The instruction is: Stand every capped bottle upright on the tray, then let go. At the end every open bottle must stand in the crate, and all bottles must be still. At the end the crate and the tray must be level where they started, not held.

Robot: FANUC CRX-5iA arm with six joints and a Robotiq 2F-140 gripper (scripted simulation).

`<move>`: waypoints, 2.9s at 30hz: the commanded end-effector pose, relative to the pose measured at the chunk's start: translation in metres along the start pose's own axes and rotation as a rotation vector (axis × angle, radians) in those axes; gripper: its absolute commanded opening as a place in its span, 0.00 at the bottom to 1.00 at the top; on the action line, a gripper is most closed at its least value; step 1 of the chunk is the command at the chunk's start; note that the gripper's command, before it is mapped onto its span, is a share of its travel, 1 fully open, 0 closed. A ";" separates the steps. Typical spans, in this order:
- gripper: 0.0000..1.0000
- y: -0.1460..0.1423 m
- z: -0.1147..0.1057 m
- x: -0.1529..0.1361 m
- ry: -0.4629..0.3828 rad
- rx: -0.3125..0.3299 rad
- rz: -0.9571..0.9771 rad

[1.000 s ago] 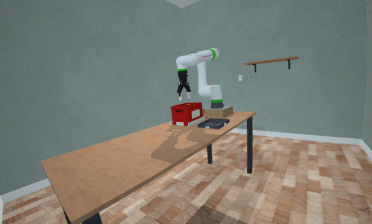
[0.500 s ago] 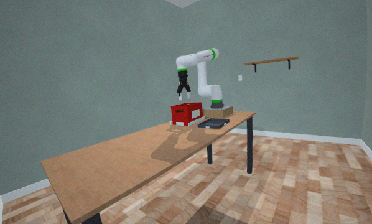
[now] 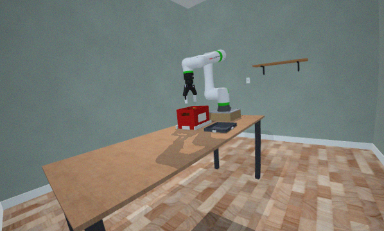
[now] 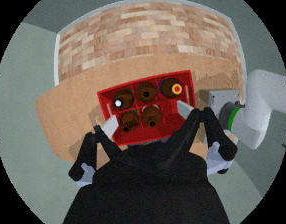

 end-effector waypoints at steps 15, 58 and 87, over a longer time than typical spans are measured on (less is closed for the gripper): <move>1.00 -0.005 0.000 -0.036 0.000 -0.001 -0.002; 1.00 -0.017 0.000 -0.085 -0.001 -0.001 -0.002; 1.00 -0.017 0.000 -0.085 -0.001 -0.001 -0.002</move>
Point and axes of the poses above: the point where the finger pads meet when closed, its own z axis out along the fingers, its own y axis across the jaws, x = y × z, the point moved 3 cm from there along -z, back along the fingers, and after that the axes turned 12 degrees about -z, right-handed, at the moved point
